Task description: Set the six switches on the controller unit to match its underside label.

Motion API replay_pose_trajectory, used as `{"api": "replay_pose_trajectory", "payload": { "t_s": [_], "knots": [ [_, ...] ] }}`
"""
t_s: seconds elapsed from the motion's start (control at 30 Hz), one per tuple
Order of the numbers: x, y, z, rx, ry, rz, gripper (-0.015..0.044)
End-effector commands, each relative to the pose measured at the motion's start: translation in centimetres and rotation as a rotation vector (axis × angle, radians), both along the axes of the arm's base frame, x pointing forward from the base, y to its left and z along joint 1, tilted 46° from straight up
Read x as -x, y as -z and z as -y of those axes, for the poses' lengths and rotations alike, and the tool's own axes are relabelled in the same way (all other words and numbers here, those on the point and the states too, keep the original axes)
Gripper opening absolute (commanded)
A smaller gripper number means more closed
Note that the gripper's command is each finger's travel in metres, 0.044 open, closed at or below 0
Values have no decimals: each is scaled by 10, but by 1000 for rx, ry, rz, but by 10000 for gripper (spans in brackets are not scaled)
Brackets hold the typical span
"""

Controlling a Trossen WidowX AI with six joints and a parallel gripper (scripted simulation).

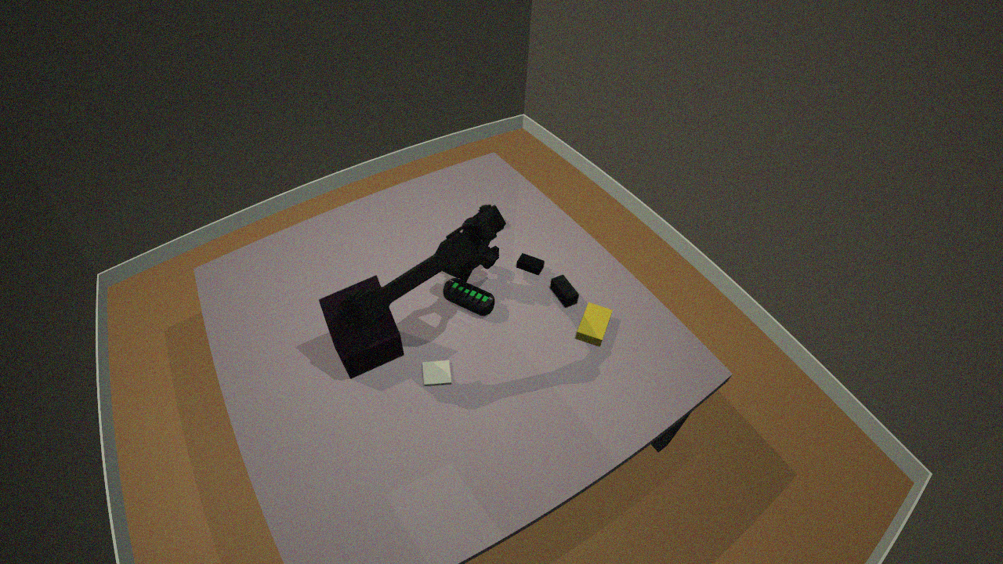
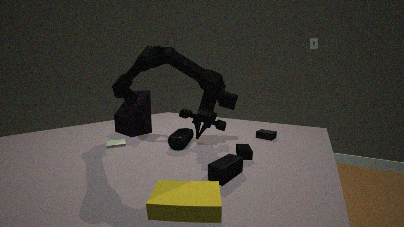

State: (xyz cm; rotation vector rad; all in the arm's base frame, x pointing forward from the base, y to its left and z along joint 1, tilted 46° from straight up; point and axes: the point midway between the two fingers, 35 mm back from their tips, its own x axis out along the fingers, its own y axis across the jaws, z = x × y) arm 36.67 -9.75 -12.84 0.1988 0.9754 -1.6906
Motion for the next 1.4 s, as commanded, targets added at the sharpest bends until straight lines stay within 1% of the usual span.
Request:
{"api": "replay_pose_trajectory", "payload": {
  "t_s": [0.0,1.37],
  "knots": [
    [1,3,3,2,-6,-6,0],
    [16,-1,6,2,-6,-7,0]
  ]
}}
